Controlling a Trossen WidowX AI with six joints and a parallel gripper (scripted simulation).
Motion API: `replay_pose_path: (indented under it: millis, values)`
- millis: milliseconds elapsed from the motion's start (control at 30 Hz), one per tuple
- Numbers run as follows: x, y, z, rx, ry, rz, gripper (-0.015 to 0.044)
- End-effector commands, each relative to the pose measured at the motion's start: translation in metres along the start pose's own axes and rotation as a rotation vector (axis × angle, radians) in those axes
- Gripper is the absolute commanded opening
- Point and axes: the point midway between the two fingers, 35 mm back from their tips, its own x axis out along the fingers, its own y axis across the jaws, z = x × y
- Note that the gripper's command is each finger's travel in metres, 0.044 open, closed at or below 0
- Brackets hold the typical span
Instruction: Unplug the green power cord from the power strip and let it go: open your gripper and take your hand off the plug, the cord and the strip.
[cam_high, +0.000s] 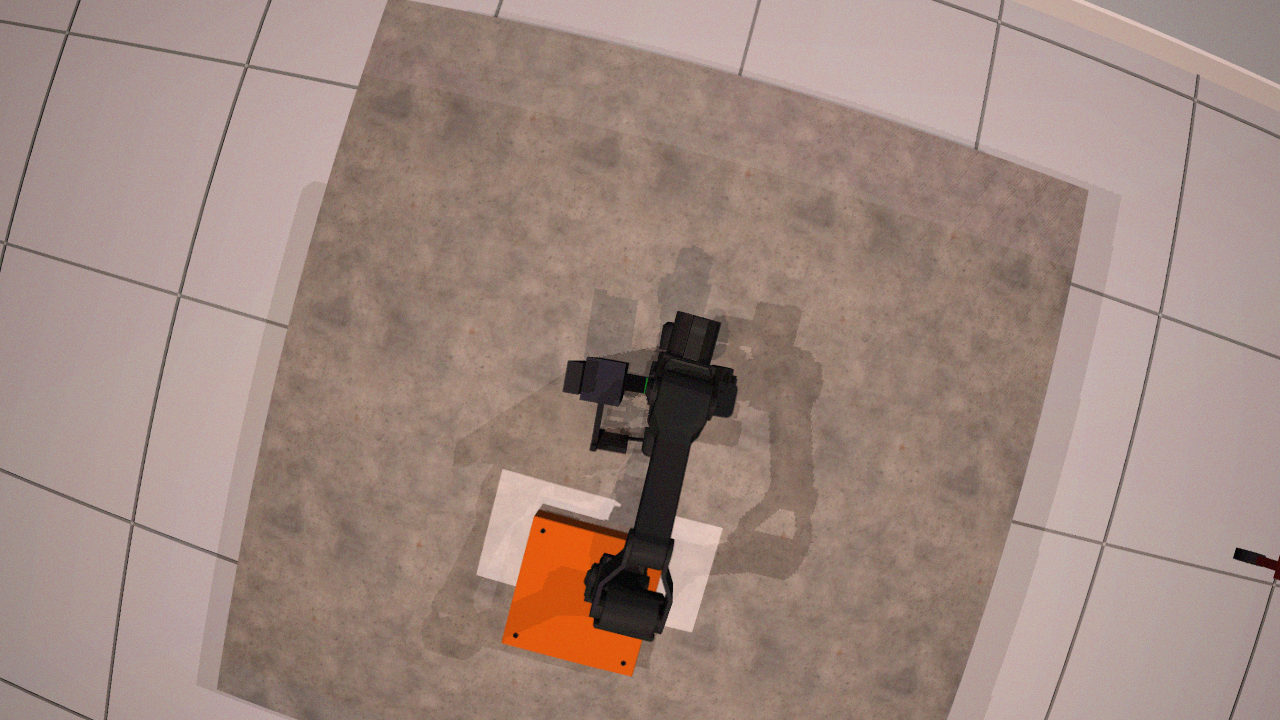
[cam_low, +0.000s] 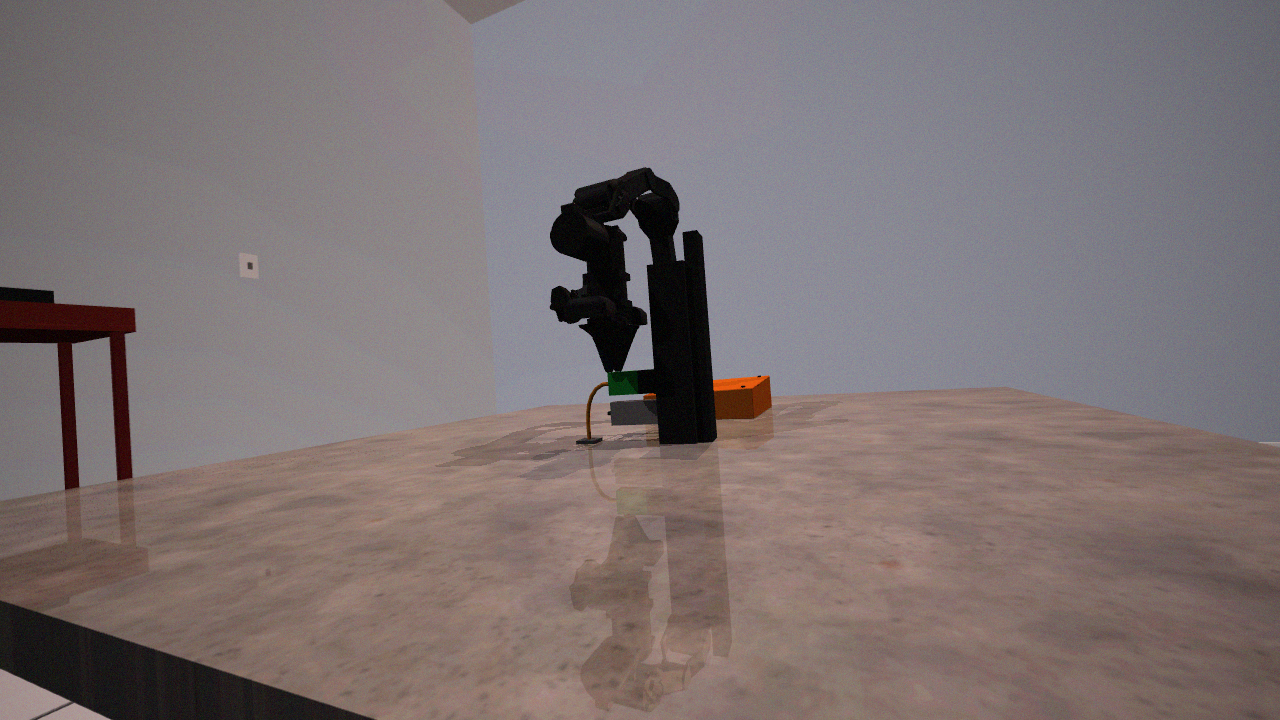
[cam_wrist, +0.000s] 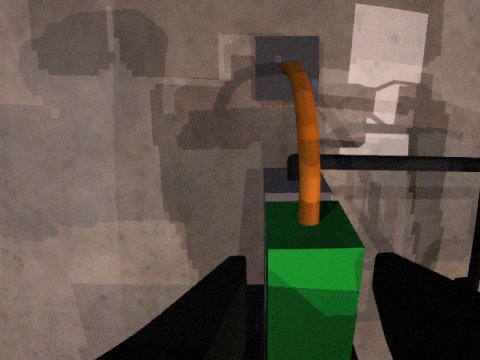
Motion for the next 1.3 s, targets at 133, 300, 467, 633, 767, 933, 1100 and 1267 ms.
replay_pose_path:
  millis: [133,300,467,633,767,933,1100,1267]
  values:
    - [0.002,-0.001,-0.006,0.001,-0.004,-0.003,0.016]
    - [0.009,-0.001,-0.007,0.001,-0.004,-0.003,0.016]
    - [0.013,-0.001,-0.007,0.001,-0.004,-0.003,0.016]
    - [0.01,0.0,-0.007,-0.002,0.001,0.001,0.0055]
    - [0.01,0.0,-0.007,-0.002,0.001,0.001,0.0028]
    - [0.01,0.0,-0.007,-0.002,0.001,0.001,0.0]
    - [0.01,0.0,-0.002,-0.002,0.0,0.001,0.0]
    - [0.01,0.001,0.006,-0.001,-0.001,0.001,0.0]
